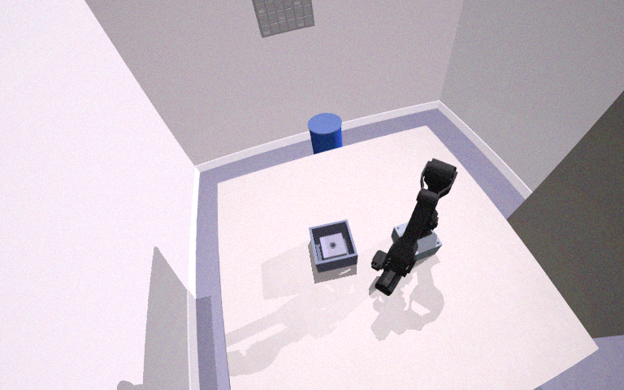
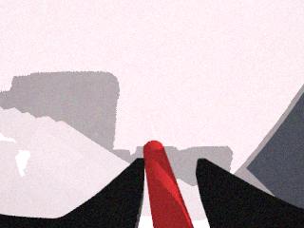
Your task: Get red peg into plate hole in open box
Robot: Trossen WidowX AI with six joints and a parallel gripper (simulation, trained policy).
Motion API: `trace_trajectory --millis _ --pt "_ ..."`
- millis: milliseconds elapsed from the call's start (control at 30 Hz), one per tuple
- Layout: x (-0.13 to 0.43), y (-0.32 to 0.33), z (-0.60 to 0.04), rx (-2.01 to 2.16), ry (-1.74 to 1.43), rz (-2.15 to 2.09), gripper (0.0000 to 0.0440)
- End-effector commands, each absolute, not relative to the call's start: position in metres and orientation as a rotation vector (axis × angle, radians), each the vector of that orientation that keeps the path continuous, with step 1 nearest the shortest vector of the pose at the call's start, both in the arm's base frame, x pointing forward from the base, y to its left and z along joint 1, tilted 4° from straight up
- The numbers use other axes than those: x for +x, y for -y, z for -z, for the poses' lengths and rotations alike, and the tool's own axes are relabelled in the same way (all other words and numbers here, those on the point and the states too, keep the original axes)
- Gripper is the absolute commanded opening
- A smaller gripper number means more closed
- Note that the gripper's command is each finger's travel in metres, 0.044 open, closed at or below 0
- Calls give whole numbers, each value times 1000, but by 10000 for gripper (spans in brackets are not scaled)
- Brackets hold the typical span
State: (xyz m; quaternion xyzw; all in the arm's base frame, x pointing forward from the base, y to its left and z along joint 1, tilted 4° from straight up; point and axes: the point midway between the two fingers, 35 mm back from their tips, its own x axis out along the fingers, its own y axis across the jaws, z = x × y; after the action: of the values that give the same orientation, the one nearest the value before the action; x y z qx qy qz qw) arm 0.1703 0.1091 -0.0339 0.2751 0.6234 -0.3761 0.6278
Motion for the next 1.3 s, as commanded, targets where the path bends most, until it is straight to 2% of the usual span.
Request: trace_trajectory --millis 0,67,667,1267 --pt "170 -110 35 649 -1456 865 50" --pt "172 -111 34 658 -1470 865 0" --pt "199 -96 -20 555 -1338 729 0" --pt "252 -73 -90 511 -1213 656 0"
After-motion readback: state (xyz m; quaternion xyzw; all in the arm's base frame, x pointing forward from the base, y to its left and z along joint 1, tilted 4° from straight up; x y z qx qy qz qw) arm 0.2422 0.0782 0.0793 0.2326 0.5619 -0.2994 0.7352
